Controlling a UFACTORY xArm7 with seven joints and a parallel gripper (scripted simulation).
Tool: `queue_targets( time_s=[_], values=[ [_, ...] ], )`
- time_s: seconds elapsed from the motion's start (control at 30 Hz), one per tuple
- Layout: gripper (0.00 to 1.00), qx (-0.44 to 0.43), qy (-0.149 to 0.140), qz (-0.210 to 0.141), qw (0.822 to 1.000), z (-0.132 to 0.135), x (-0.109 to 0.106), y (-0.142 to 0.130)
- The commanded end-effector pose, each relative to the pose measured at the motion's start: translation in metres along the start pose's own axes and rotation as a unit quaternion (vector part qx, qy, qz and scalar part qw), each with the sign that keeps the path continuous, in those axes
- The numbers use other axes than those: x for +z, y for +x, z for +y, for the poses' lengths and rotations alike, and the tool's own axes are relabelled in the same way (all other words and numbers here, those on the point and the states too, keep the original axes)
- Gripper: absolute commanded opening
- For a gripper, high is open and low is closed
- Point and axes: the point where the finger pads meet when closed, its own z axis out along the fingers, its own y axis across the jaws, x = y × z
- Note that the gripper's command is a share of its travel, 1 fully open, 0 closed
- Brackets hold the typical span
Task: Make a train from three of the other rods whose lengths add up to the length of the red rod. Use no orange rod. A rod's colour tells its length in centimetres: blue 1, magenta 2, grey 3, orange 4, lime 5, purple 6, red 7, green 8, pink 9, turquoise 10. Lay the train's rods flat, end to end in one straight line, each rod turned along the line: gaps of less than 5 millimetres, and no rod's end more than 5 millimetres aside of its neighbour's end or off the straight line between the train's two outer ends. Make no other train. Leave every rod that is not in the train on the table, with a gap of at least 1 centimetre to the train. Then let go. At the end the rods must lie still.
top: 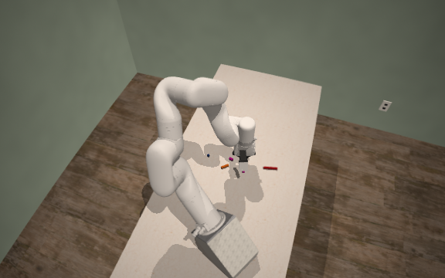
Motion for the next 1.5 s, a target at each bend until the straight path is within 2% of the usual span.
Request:
queue_targets(
  time_s=[0.0,1.47],
  values=[
    [0.04,0.0,0.001,-0.001,1.0,-0.001,-0.001,-0.001],
    [0.04,0.0,0.001,-0.001,1.0,-0.001,0.011,-0.001]
  ],
)
